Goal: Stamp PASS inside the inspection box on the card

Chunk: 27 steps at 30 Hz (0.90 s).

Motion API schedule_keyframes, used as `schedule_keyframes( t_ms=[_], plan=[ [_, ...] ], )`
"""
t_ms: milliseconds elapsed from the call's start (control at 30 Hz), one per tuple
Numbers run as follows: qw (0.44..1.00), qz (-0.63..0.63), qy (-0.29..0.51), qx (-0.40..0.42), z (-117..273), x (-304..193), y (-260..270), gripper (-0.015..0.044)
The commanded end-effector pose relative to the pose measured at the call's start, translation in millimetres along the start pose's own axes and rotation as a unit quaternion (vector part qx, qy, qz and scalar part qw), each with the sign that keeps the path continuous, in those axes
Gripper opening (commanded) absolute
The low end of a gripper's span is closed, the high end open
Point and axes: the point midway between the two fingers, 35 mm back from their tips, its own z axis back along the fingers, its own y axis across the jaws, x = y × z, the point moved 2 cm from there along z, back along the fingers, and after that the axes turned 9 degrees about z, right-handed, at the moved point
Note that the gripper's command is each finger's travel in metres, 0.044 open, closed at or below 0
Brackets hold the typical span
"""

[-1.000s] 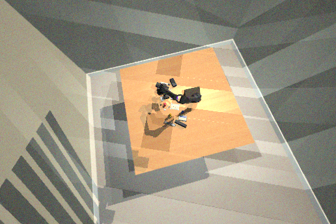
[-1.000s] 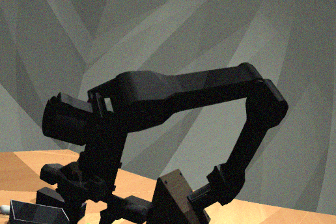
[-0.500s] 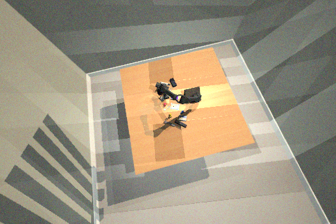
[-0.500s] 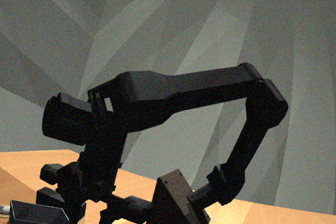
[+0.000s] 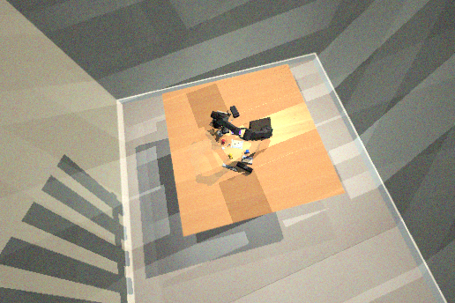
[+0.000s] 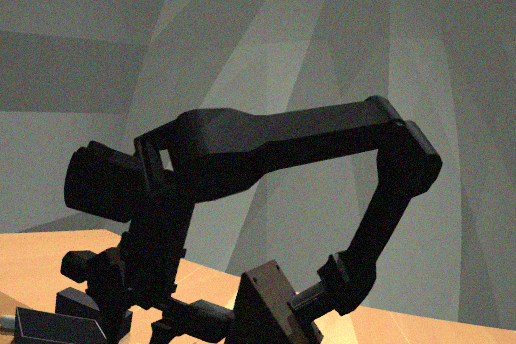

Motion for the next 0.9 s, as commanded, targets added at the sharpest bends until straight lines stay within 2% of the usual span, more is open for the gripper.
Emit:
schedule_keyframes(
  t_ms=[0, 433, 567, 867],
  plan=[
    [1.000, -0.001, 0.004, 0.003, -2.5, -1.3, 0.6, 0.0178],
    [1.000, -0.001, 0.004, 0.003, -2.5, -1.3, 0.6, 0.0092],
    [1.000, -0.001, 0.004, 0.002, -1.3, -1.1, 0.7, 0.0000],
    [1.000, -0.001, 0.004, -0.002, 3.1, -0.6, 1.0, 0.0000]
  ],
)
